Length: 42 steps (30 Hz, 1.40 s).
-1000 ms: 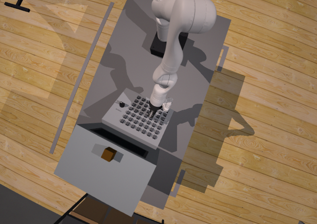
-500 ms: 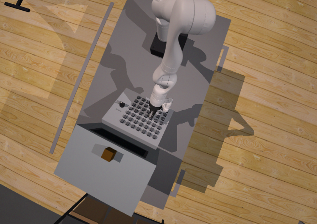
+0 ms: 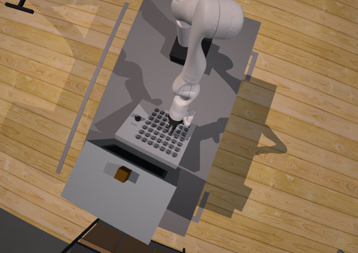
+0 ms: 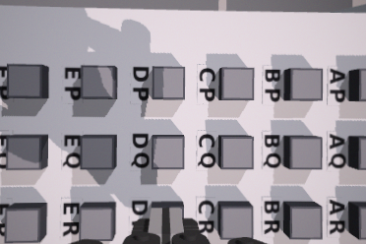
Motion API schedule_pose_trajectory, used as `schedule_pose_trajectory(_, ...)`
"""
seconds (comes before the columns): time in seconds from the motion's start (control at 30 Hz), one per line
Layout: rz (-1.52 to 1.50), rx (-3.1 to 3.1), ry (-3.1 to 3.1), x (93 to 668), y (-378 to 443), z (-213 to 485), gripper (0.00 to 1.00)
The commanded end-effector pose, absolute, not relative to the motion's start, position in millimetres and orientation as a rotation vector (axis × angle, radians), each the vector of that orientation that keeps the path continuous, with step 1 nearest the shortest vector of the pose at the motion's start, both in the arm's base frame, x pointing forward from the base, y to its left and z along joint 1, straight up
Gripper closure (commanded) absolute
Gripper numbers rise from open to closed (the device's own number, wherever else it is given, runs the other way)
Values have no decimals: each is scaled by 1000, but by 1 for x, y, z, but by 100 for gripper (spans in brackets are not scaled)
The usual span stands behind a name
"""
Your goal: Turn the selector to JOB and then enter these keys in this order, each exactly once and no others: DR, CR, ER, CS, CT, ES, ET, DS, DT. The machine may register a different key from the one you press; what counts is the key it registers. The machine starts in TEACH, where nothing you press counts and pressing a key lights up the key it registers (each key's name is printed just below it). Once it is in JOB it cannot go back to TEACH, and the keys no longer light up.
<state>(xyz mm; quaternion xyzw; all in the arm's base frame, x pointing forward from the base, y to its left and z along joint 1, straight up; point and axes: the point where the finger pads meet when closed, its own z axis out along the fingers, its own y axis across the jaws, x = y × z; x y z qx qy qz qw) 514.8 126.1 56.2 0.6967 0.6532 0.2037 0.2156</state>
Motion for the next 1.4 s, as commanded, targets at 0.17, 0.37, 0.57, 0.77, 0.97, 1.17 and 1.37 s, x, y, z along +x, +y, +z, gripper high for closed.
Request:
schedule_pose_trajectory(0.17,567,1931,1810,516,126,56,90)
schedule_pose_trajectory(0.37,567,1931,1810,517,126,54,90)
schedule_pose_trajectory(0.57,567,1931,1810,519,126,53,90)
schedule_pose_trajectory(0.77,567,1931,1810,520,126,51,90)
schedule_pose_trajectory(0.97,567,1931,1810,520,126,50,90)
schedule_pose_trajectory(1.17,567,1931,1810,521,126,49,90)
schedule_pose_trajectory(1.37,567,1931,1810,521,126,49,90)
